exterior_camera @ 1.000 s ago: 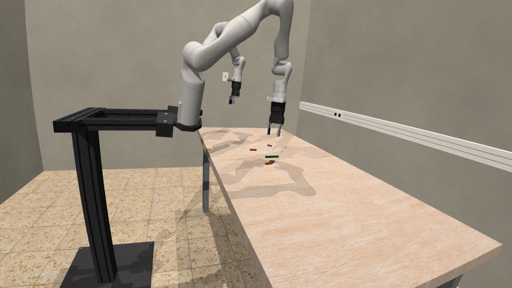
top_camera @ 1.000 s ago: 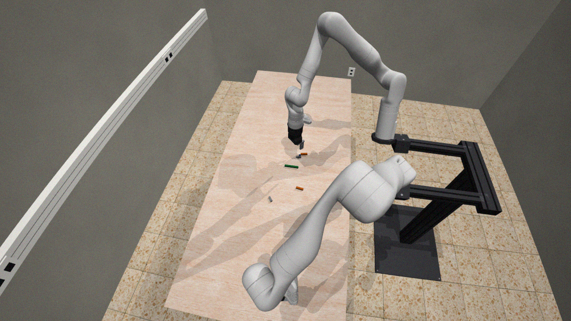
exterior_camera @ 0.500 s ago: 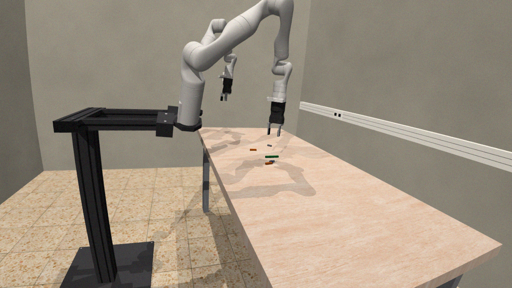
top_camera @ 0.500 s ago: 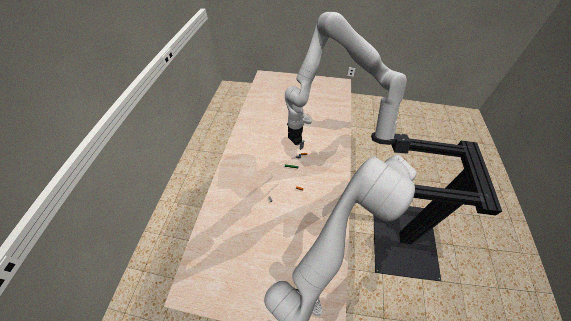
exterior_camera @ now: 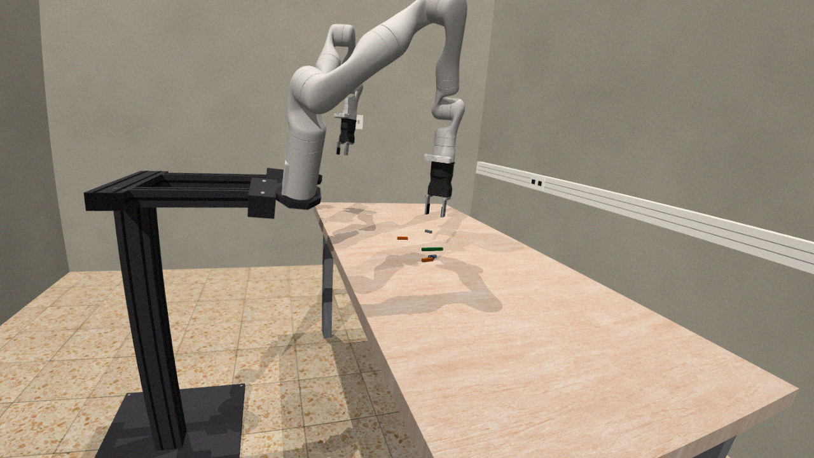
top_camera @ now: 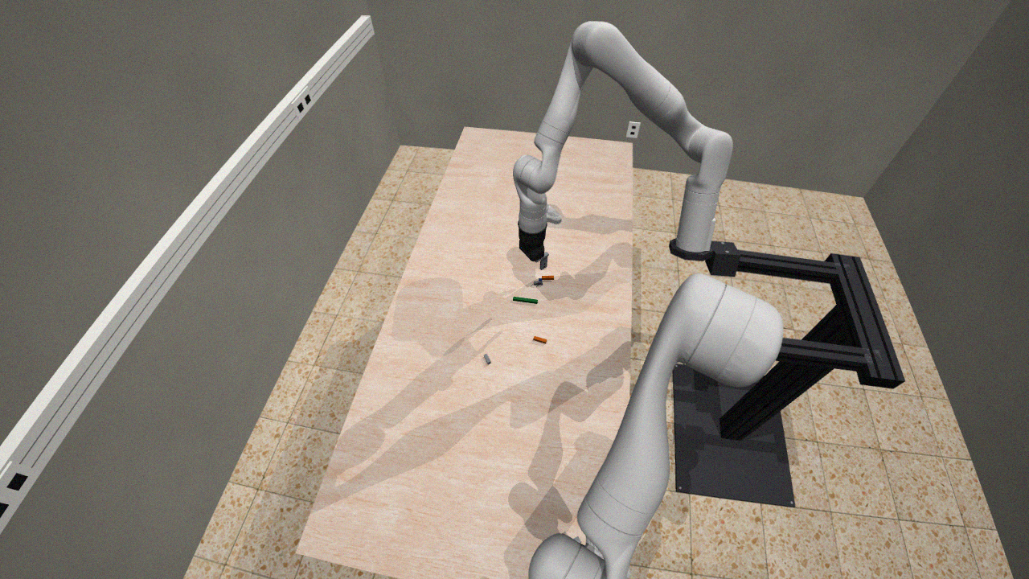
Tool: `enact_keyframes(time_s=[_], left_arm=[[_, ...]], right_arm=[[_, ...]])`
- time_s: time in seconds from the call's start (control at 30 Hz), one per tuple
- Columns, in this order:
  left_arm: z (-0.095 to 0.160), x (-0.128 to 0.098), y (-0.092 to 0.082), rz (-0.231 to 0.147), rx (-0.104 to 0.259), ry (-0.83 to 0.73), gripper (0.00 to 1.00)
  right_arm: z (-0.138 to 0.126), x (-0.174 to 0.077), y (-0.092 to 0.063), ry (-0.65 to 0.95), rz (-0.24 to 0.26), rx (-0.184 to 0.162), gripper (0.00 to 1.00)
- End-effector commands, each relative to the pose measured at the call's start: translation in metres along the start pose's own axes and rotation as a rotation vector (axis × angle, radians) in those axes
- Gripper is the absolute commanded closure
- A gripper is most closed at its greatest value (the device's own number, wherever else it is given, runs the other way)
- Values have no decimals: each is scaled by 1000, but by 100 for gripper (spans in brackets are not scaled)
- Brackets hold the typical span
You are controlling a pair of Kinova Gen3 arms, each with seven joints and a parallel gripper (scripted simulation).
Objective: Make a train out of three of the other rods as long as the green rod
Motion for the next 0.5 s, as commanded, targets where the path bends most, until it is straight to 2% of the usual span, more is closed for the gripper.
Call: enact_keyframes(time_s=[0.0, 0.2, 0.27, 0.3, 0.47], left_arm=[[14, -12, -7, -5, 5, -70, 0], [35, -33, -17, -9, 13, -183, 0], [35, -33, -17, -9, 13, -183, 0], [44, -43, -21, -12, 17, -236, 0], [58, -59, -29, -17, 24, -322, 0]], right_arm=[[0, 1, -1, 0, -2, -1, 0], [0, 1, -1, 0, -2, -1, 0], [0, 1, -1, 0, -2, -1, 0], [0, 1, -1, 0, -2, -1, 0], [0, 1, -1, 0, -2, -1, 0]])
Point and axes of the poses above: on each arm, the point where the finger pads meet when closed, its own y axis out along the fingers, its own z axis across the jaws, x = y × z, the point moved 1 cm from there along -y, back along the fingers, and after that the axes turned 1 degree about -y, right-handed, at the moved point
